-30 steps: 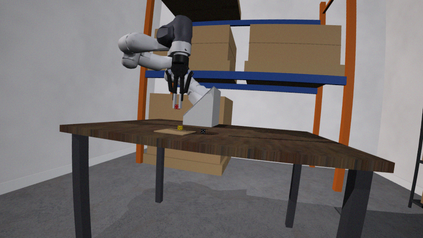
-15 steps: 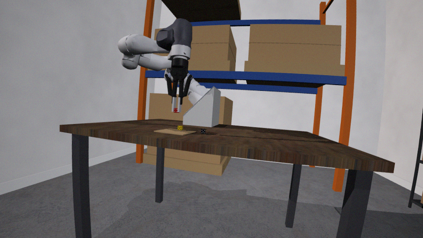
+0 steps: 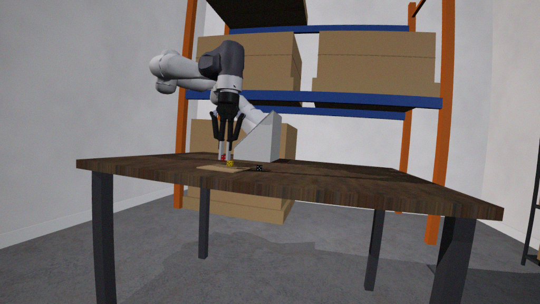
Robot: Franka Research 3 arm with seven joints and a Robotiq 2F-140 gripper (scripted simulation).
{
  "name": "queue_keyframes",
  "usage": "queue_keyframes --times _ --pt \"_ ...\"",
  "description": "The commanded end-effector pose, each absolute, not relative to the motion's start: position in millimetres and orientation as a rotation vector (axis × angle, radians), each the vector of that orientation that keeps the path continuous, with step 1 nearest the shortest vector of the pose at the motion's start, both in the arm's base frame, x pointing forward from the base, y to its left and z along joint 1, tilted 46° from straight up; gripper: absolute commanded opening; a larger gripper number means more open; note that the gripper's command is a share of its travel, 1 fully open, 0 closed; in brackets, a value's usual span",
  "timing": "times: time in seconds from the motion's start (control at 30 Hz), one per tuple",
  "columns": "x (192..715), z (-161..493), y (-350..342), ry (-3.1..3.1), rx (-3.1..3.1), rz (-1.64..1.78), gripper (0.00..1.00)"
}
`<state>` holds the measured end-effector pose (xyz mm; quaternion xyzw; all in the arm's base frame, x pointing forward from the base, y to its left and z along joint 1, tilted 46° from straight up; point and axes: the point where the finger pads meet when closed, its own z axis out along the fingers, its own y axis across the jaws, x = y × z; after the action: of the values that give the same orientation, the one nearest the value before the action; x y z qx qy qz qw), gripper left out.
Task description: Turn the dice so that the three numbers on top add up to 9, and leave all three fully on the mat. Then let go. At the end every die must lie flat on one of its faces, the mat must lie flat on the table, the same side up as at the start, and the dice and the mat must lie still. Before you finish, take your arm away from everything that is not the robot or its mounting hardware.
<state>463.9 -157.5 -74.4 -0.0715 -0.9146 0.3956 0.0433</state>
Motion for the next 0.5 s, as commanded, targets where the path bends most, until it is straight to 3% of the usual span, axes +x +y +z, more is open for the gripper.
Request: queue_keyframes --times 0.0,0.47 --pt "467.9 -84.8 -163.7 -2.818 -0.227 1.202 0.09" --pt "467.0 -91.0 -170.0 -2.818 -0.227 1.202 0.09"
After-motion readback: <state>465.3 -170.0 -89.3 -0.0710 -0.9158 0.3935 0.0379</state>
